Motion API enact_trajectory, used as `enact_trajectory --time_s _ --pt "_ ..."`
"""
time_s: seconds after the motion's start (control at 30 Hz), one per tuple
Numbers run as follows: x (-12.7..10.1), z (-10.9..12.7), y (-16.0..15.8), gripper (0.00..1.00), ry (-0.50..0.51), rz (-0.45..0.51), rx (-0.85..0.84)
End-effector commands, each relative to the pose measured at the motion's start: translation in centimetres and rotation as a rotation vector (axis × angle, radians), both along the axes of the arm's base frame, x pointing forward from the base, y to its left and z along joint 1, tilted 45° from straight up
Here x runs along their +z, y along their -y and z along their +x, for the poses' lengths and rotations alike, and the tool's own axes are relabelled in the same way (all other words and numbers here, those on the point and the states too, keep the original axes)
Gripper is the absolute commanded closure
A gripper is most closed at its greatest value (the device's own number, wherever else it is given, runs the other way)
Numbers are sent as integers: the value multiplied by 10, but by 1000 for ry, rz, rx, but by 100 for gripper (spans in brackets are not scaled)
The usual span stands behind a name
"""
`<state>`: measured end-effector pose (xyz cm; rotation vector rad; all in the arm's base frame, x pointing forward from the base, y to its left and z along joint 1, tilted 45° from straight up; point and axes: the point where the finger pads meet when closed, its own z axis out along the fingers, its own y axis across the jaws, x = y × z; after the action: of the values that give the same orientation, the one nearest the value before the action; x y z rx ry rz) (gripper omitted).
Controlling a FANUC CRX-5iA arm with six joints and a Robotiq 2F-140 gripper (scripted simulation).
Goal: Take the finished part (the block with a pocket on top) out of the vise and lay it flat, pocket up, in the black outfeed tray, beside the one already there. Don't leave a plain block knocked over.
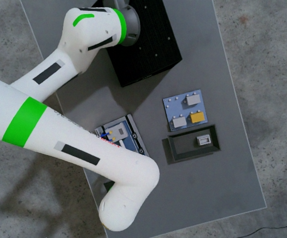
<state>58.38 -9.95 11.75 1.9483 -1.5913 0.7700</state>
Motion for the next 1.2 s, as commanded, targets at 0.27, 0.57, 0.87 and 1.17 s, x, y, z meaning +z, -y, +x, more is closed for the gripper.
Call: enact_trajectory --time_s 0.27,0.57,0.87,1.17 --pt "0 1 0 54 1 0 1" --pt "-2 1 2 54 1 0 1" --pt "-4 1 4 54 1 0 1" --pt "-6 2 6 54 1 0 1"
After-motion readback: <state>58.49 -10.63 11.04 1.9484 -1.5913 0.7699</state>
